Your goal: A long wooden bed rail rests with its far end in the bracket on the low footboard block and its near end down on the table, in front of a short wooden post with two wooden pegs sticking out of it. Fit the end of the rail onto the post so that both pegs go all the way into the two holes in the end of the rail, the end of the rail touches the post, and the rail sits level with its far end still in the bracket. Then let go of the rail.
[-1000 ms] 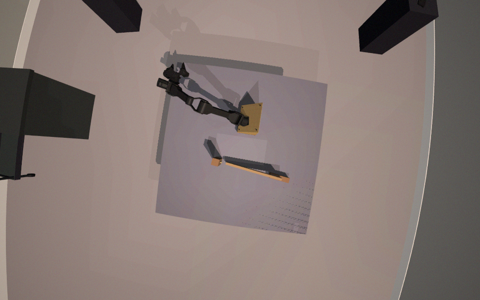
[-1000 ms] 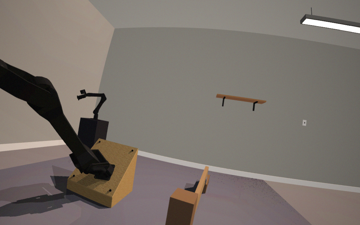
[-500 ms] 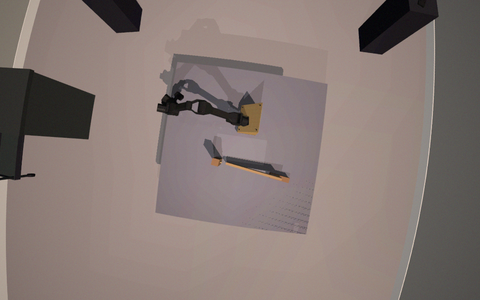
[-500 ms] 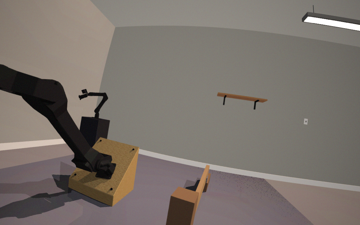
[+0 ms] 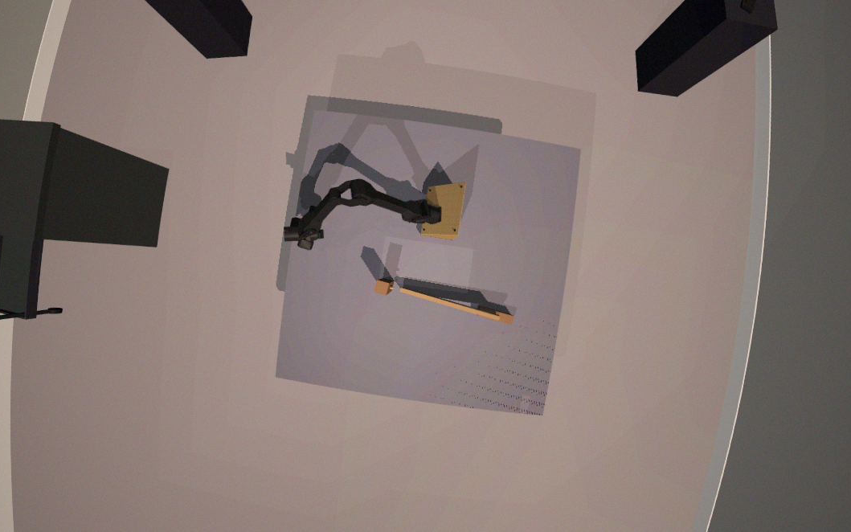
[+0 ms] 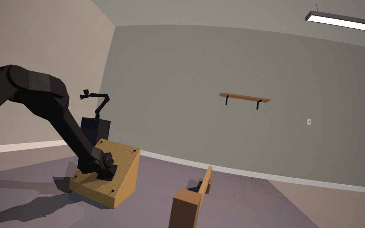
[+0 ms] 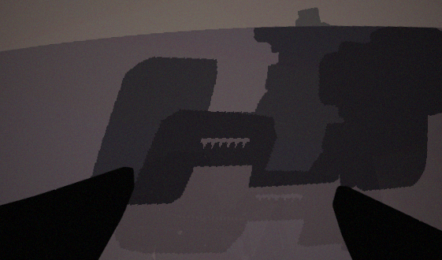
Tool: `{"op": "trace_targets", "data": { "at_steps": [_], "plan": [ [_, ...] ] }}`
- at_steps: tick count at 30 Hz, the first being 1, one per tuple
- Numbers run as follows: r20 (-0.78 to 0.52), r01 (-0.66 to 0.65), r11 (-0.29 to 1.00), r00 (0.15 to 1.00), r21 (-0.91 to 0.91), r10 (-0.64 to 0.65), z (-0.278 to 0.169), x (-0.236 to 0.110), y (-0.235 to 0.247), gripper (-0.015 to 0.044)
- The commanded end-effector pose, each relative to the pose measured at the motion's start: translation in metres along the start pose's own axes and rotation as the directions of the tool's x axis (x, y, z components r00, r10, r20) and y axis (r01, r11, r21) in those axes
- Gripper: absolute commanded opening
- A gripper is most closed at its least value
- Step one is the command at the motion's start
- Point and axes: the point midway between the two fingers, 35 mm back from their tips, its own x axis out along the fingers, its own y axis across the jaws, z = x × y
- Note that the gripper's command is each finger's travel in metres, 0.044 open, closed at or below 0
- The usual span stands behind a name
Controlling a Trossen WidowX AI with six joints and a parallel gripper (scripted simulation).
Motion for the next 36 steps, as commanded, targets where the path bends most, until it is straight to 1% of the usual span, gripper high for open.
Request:
{"op": "trace_targets", "data": {
  "at_steps": [1, 6, 11, 15, 19, 24, 29, 32, 36],
  "plan": [
    [-0.071, -0.127, 0.983, 0.990, -0.129, 0.119, -0.034, -0.019, 0.045, 0.0440],
    [-0.167, -0.295, 0.902, 0.953, -0.314, 0.254, -0.080, -0.055, 0.098, 0.0440],
    [-0.265, -0.442, 0.756, 0.897, -0.483, 0.355, -0.127, -0.098, 0.141, 0.0440],
    [-0.342, -0.518, 0.569, 0.854, -0.639, 0.393, -0.170, -0.133, 0.168, 0.0440],
    [-0.413, -0.560, 0.339, 0.810, -0.756, 0.417, -0.214, -0.171, 0.188, 0.0440],
    [-0.493, -0.550, 0.009, 0.757, -0.835, 0.429, -0.270, -0.226, 0.201, 0.0440],
    [-0.558, -0.462, -0.315, 0.716, -0.829, 0.419, -0.326, -0.280, 0.199, 0.0440],
    [-0.595, -0.424, -0.437, 0.693, -0.793, 0.407, -0.358, -0.303, 0.190, 0.0440],
    [-0.609, -0.298, -0.641, 0.717, -0.708, 0.340, -0.387, -0.316, 0.169, 0.0440]
  ]
}}
